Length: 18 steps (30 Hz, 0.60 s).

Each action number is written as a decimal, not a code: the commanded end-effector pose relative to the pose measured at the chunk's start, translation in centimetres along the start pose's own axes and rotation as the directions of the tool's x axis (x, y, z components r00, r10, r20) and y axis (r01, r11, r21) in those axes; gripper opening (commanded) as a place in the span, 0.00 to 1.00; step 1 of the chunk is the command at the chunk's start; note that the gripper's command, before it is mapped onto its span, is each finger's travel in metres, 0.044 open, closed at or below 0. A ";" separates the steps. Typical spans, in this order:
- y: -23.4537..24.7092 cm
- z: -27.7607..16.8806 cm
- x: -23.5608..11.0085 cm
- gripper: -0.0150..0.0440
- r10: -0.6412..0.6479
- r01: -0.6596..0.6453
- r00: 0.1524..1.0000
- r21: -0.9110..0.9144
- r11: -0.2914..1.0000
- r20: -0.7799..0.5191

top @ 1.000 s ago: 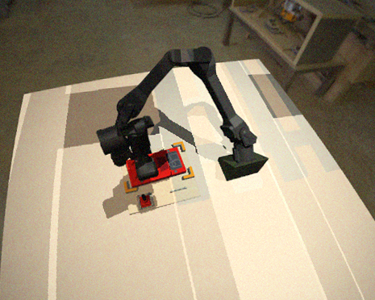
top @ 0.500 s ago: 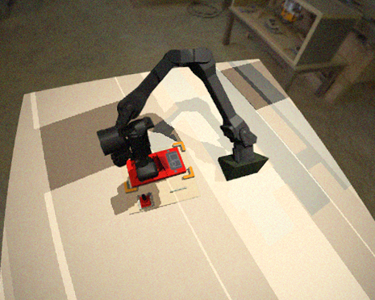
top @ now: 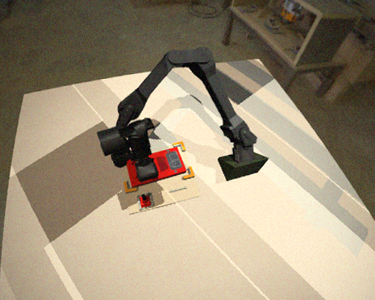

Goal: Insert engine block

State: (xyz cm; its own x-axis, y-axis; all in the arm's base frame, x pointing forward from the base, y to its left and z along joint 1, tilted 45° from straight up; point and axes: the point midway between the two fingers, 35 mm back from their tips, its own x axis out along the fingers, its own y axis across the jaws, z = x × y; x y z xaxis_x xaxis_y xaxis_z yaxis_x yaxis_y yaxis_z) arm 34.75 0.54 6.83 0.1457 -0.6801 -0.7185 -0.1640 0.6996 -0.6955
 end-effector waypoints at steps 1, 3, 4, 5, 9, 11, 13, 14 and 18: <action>0.0 0.0 0.1 0.52 -0.005 0.005 1.000 -0.006 1.000 0.001; 0.0 0.0 0.1 0.52 -0.005 0.005 1.000 -0.006 1.000 0.001; 0.0 0.0 0.2 0.52 -0.005 0.005 1.000 -0.006 1.000 0.002; 0.0 0.0 0.2 0.52 -0.005 0.005 1.000 -0.005 1.000 0.002; 0.0 0.0 0.3 0.52 -0.005 0.005 1.000 -0.005 1.000 0.002; -0.1 0.0 0.3 0.52 -0.005 0.005 1.000 -0.005 1.000 0.002; -0.1 0.0 0.4 0.52 -0.005 0.005 1.000 -0.005 1.000 0.002; -0.1 0.0 0.4 0.52 -0.005 0.005 1.000 -0.005 1.000 0.002; -0.1 0.0 0.5 0.52 -0.005 0.005 1.000 -0.005 1.000 0.002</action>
State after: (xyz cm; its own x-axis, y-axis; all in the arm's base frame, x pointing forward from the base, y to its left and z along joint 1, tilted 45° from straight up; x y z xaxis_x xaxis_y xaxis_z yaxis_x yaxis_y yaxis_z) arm 34.82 0.25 6.53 0.1459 -0.6802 -0.7183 -0.1637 0.6995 -0.6956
